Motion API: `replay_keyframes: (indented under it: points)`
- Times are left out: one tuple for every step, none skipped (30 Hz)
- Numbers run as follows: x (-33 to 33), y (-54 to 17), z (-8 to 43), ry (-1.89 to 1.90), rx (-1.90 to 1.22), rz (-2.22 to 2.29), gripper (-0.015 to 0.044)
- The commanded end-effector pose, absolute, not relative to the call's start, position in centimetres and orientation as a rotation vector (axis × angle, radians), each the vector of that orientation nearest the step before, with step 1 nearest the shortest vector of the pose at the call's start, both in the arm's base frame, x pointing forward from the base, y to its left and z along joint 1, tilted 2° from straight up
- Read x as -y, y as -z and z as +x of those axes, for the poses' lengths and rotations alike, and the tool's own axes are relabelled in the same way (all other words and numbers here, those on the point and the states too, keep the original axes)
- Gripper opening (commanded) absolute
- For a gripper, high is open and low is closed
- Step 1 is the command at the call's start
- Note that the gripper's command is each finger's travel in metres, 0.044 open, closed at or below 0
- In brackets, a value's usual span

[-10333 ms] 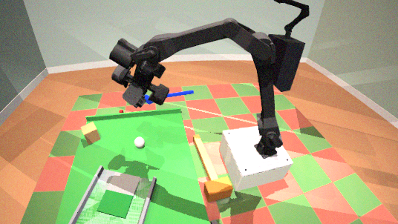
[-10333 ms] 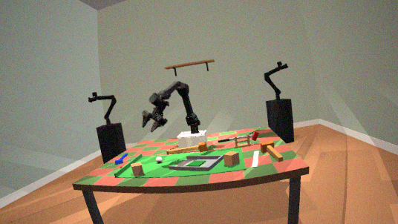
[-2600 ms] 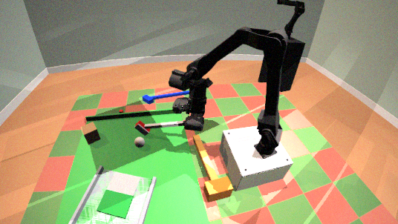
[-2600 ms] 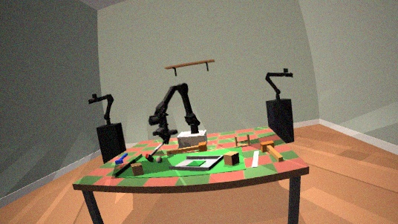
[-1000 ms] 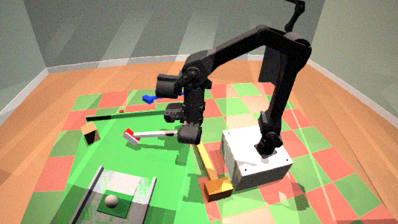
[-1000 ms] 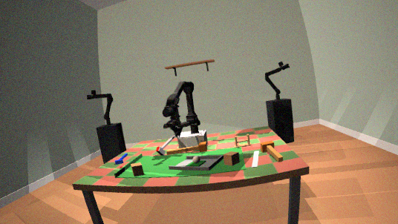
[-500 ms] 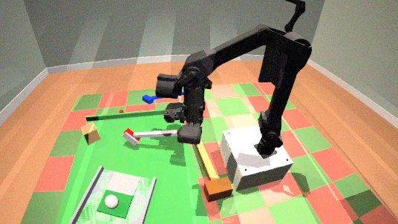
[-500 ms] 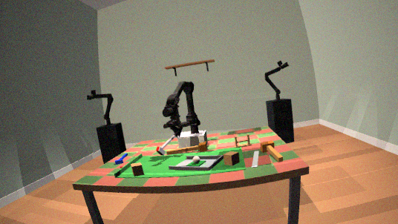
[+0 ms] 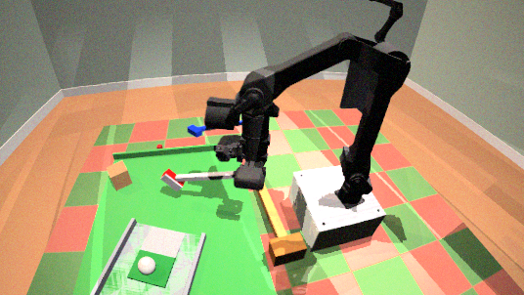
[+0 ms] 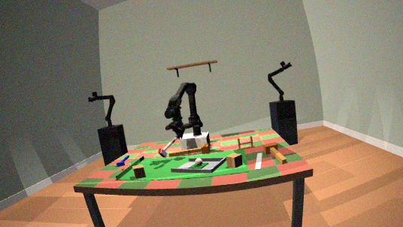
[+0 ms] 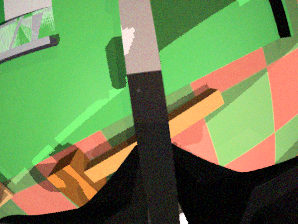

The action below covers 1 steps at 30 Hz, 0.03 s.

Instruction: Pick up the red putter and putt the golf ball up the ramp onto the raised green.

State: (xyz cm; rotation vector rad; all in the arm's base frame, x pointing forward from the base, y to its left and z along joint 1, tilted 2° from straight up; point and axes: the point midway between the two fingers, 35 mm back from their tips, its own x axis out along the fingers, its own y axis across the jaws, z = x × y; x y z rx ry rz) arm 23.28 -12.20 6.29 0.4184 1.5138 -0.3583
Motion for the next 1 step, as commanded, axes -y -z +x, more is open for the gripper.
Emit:
replay_keyframes:
  points:
    - [12.25, -6.34, 23.36, 0.359, -1.509, 0.417, 0.0000]
